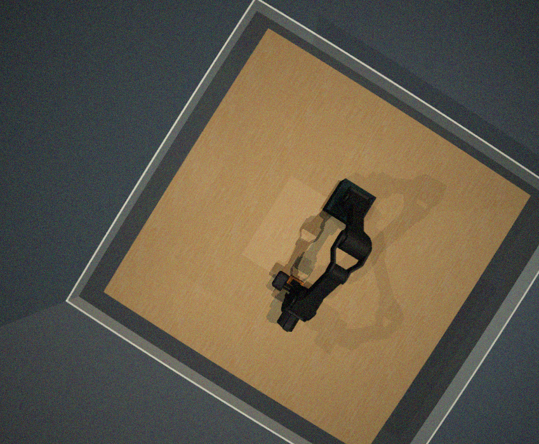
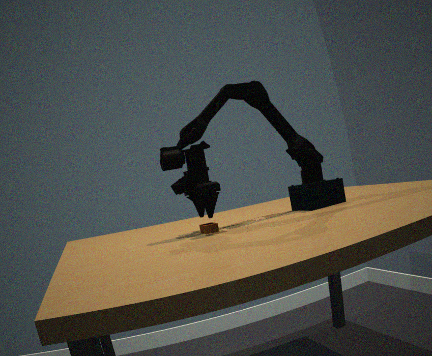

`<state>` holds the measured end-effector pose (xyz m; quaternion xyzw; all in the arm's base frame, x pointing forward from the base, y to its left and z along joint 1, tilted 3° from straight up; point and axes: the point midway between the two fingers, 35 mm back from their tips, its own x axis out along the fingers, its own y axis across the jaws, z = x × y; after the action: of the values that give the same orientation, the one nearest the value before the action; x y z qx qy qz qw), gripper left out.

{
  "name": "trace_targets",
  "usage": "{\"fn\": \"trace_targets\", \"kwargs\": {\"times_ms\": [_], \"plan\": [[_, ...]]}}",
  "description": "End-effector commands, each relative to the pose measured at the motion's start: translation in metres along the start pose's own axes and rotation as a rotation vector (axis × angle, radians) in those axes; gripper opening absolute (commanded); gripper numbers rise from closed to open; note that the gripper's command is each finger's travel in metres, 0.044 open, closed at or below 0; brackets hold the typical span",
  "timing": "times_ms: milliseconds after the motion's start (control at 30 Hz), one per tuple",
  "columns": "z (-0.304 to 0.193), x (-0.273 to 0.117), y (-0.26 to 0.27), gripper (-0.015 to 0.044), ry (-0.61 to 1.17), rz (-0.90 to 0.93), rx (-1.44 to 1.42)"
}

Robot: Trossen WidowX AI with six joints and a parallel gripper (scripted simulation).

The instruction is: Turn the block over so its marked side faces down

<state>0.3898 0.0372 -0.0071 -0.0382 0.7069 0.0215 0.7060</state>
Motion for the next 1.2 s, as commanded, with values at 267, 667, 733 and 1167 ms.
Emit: {"fn": "trace_targets", "kwargs": {"times_ms": [267, 667, 733, 1167], "plan": [[-0.002, 0.02, -0.001, 0.044, 0.009, -0.004, 0.0], [-0.002, 0.037, -0.001, 0.044, 0.009, -0.004, 0.0], [-0.002, 0.037, -0.001, 0.0414, 0.009, -0.004, 0.0], [-0.002, 0.037, -0.001, 0.0229, 0.009, -0.004, 0.0]]}}
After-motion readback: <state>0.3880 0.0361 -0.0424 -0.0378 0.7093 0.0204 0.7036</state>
